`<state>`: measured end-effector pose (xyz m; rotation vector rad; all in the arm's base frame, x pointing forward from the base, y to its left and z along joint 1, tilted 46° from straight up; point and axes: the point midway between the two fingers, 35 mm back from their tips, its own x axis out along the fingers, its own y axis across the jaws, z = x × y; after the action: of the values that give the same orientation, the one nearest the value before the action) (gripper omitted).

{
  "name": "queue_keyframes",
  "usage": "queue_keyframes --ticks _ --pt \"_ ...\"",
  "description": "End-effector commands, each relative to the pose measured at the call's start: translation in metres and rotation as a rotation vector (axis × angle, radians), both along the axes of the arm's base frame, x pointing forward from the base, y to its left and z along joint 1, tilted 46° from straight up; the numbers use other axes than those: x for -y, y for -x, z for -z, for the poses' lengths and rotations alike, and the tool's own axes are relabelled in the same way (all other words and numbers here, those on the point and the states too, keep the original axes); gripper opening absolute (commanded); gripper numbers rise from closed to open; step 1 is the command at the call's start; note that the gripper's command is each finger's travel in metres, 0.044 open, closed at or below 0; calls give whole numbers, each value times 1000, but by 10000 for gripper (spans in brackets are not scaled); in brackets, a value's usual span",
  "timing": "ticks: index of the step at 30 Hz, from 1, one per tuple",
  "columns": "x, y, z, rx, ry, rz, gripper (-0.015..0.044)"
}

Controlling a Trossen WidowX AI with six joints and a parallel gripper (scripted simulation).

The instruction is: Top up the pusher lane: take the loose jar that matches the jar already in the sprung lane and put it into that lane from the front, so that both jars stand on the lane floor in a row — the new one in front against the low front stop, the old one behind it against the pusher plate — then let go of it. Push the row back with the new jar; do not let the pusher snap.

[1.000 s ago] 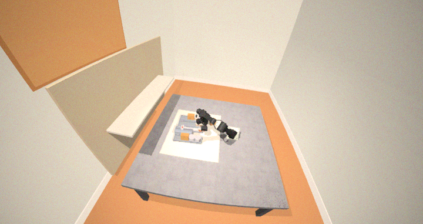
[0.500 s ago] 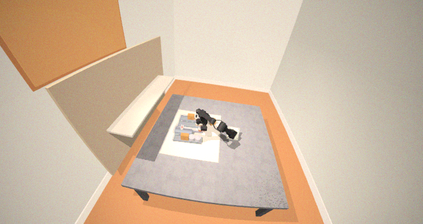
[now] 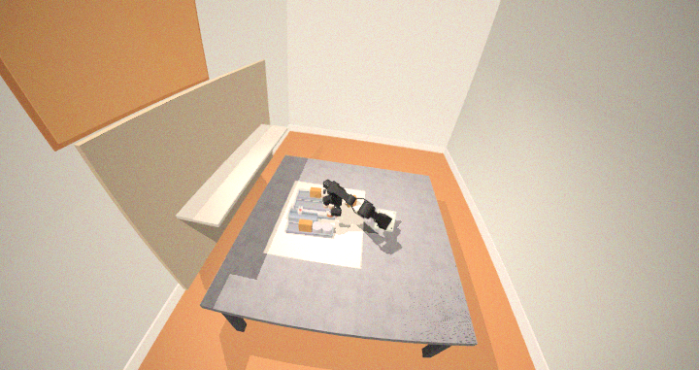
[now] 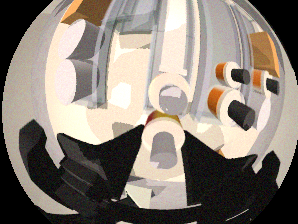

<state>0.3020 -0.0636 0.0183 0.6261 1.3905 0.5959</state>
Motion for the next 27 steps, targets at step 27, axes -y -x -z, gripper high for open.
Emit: queue_keyframes --ticks 27 --pt "2 -16 -2 14 -3 9 0"
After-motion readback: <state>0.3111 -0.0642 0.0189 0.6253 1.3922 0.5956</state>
